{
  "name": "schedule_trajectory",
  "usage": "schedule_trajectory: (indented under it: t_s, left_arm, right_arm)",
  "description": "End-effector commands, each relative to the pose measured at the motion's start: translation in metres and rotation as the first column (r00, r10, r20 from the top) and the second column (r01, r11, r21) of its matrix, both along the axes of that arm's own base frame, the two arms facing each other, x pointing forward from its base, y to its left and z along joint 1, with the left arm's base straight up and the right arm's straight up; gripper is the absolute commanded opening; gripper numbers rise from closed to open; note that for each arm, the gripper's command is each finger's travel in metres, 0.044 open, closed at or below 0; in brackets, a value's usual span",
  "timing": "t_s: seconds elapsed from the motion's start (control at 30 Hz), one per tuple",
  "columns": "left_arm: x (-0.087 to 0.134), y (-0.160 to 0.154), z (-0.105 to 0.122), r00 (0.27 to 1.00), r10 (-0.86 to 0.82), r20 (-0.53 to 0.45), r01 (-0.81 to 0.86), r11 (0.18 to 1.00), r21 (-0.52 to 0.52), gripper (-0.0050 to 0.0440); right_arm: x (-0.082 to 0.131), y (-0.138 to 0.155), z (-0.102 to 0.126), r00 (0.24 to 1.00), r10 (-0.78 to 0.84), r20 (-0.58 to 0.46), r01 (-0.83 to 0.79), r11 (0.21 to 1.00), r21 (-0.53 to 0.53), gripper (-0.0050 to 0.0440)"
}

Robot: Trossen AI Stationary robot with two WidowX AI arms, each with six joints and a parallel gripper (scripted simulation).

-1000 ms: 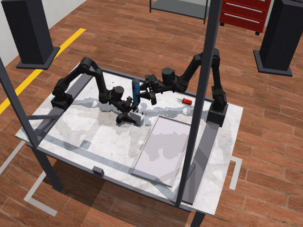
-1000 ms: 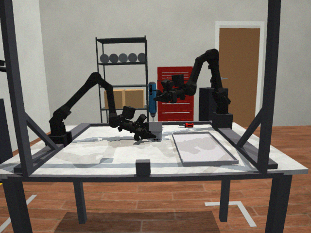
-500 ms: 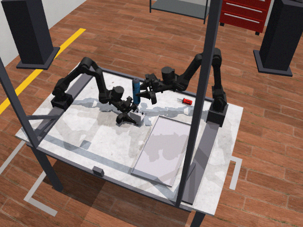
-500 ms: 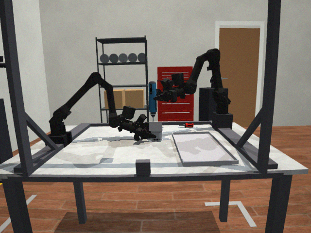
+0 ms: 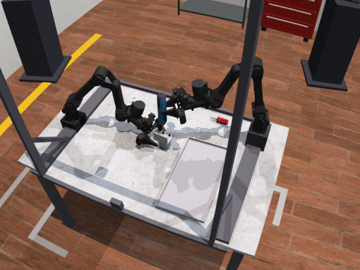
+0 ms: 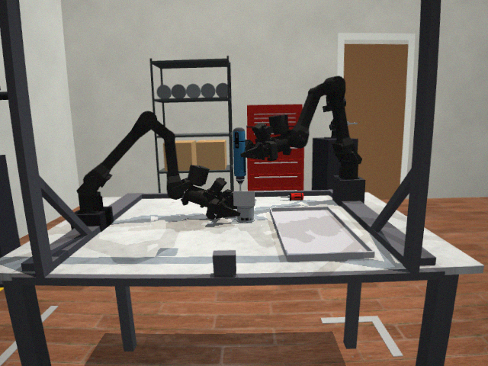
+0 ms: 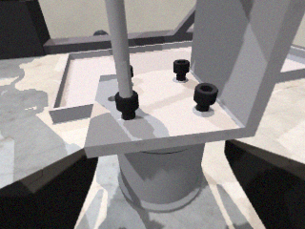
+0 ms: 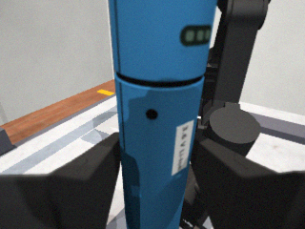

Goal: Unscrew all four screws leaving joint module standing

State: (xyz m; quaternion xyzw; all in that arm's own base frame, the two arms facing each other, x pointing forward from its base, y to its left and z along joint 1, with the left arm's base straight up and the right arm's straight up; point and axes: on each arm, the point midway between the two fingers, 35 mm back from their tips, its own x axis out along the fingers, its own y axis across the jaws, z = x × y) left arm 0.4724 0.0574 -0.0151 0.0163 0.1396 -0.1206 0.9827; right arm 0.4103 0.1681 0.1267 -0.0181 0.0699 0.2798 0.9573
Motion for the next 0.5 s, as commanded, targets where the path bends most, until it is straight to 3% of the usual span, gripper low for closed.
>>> schedule_trajectory:
  t_s: [0.0,0.1,0.2,0.47]
  left_arm:
    - [-0.008,0.006,0.020,0.999,0.000,0.038,-0.001,1.000,0.014,0.0400]
    - [-0.029,0.011,0.024,0.999,0.000,0.037,-0.001,1.000,0.014,0.0400]
    - [-0.034,0.012,0.026,0.999,0.000,0.036,-0.001,1.000,0.015,0.0400]
    - [-0.050,0.026,0.044,0.999,-0.024,0.033,0.023,1.000,0.015,0.0208]
  right_arm:
    - [0.001,0.000,0.008,1.000,0.000,0.016,0.000,1.000,0.006,0.0160]
    - [0.001,0.000,0.008,1.000,0.000,0.016,0.000,1.000,0.006,0.0160]
    - [0.001,0.000,0.008,1.000,0.000,0.016,0.000,1.000,0.006,0.0160]
    - [0.001,0.000,0.008,1.000,0.000,0.016,0.000,1.000,0.006,0.0160]
